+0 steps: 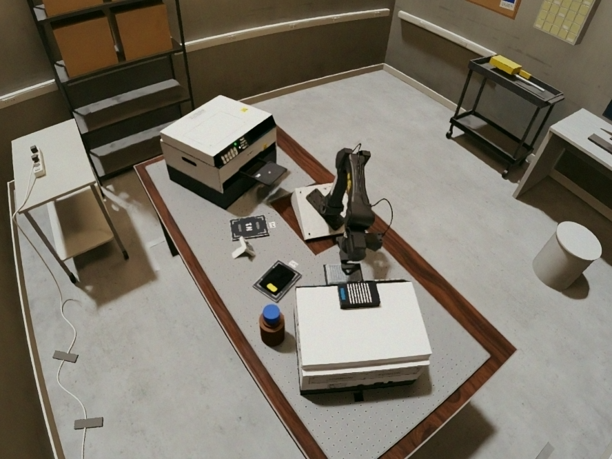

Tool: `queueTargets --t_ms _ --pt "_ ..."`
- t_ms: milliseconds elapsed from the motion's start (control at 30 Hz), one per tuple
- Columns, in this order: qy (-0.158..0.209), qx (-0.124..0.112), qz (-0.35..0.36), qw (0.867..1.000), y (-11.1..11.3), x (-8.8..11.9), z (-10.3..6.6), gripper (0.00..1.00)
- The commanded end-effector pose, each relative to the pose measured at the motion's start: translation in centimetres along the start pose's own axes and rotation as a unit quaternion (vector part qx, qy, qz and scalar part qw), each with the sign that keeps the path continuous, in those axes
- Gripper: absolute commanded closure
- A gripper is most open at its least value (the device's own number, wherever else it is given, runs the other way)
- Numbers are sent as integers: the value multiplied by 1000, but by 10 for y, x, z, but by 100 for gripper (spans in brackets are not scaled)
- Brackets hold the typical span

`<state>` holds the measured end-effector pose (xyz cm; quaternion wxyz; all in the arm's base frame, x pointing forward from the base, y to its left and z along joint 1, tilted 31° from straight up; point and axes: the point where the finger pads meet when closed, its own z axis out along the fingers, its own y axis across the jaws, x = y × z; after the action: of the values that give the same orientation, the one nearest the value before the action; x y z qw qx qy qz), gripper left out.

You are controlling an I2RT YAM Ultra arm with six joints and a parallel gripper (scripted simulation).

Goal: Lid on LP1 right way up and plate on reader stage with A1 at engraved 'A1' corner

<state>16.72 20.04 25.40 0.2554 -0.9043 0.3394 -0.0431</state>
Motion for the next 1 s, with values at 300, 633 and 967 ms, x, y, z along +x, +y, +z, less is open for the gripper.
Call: queueTargets --t_ms 300,633,967 --pt "-1 10 2 1000 -4 -2 14 0" --pt "-2 14 1 1000 -7 -3 23 0" --pt "-1 9 2 1000 -4 -2 39 0"
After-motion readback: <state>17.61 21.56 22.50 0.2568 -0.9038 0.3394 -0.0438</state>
